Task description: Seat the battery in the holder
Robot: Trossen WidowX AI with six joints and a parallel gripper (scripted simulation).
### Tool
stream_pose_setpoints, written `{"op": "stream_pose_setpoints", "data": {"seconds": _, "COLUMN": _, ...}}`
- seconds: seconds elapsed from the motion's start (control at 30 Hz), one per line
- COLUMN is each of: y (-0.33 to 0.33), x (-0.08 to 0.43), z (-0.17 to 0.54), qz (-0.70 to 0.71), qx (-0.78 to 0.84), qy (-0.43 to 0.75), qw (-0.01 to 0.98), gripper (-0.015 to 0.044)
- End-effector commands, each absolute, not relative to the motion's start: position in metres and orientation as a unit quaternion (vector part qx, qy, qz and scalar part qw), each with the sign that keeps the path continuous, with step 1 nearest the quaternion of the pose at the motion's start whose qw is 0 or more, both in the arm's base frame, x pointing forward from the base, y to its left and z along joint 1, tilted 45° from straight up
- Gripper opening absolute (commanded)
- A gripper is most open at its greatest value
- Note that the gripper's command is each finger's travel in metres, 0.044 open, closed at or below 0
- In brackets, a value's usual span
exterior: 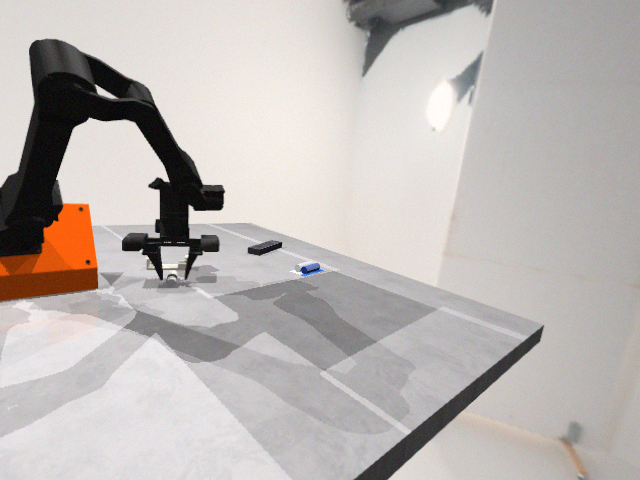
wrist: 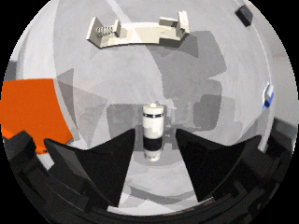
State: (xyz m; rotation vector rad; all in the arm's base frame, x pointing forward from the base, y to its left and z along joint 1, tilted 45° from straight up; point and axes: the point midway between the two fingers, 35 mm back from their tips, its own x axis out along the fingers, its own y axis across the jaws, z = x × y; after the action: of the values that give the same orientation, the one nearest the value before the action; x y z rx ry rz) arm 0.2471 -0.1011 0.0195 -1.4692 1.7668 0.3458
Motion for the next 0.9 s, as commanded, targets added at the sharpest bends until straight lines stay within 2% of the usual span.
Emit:
{"op": "stream_pose_setpoints", "data": {"seconds": 0.0, "y": -0.104, "x": 0.243, "z": 0.016, "qz": 0.139, "qx": -0.581, "qy": 0.700, "qw": 0.390, "gripper": 0.0226}}
{"op": "stream_pose_setpoints", "data": {"seconds": 0.13, "y": -0.104, "x": 0.243, "z": 0.016, "qz": 0.139, "qx": -0.581, "qy": 0.700, "qw": 0.390, "gripper": 0.0121}}
{"op": "stream_pose_setpoints", "data": {"seconds": 0.4, "y": -0.104, "x": 0.243, "z": 0.016, "qz": 0.139, "qx": -0.581, "qy": 0.700, "qw": 0.390, "gripper": 0.0068}}
{"op": "stream_pose_setpoints", "data": {"seconds": 0.87, "y": -0.069, "x": 0.245, "z": 0.051, "qz": 0.140, "qx": -0.581, "qy": 0.700, "qw": 0.391, "gripper": 0.0064}}
